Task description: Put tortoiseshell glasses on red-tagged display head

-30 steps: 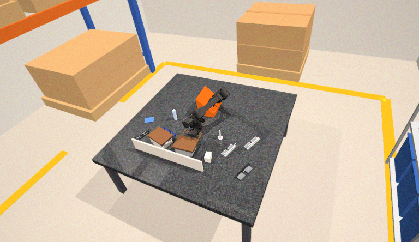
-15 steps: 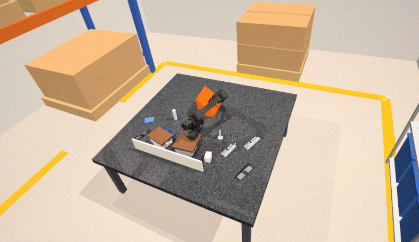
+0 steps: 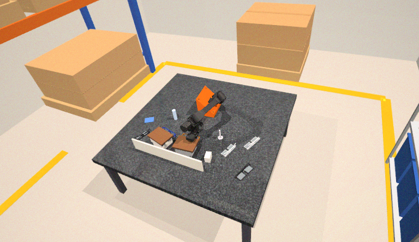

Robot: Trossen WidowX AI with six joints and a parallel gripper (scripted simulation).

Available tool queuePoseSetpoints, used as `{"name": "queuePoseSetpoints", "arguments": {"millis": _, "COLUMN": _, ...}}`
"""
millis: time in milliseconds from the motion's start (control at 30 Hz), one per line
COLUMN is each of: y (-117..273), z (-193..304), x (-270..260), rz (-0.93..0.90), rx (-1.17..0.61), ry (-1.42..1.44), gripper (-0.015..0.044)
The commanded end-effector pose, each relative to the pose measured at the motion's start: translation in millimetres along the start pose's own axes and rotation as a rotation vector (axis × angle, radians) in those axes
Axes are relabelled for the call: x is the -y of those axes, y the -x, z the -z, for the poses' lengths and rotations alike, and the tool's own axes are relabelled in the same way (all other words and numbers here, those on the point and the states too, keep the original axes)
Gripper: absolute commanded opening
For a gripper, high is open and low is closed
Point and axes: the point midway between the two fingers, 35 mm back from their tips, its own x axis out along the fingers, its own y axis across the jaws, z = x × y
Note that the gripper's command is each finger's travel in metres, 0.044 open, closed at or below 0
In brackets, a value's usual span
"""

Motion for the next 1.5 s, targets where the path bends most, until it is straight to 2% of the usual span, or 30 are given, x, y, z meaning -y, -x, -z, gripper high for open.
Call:
{"name": "queuePoseSetpoints", "arguments": {"millis": 0, "y": 0.3, "z": 1.1, "x": -4.3, "rz": -0.002, "rx": -0.004, "ry": -0.005, "gripper": 0.0}}
{"name": "queuePoseSetpoints", "arguments": {"millis": 1067, "y": -6.5, "z": 1.3, "x": -6.0, "rz": -0.002, "rx": -0.004, "ry": -0.005, "gripper": 0.0}}
{"name": "queuePoseSetpoints", "arguments": {"millis": 1200, "y": -5.5, "z": 0.7, "x": -5.6, "rz": 0.0, "rx": 0.0, "ry": 0.0, "gripper": 0.0105}}
{"name": "queuePoseSetpoints", "arguments": {"millis": 1467, "y": -5.5, "z": 0.7, "x": -5.6, "rz": 0.0, "rx": 0.0, "ry": 0.0, "gripper": 0.0107}}
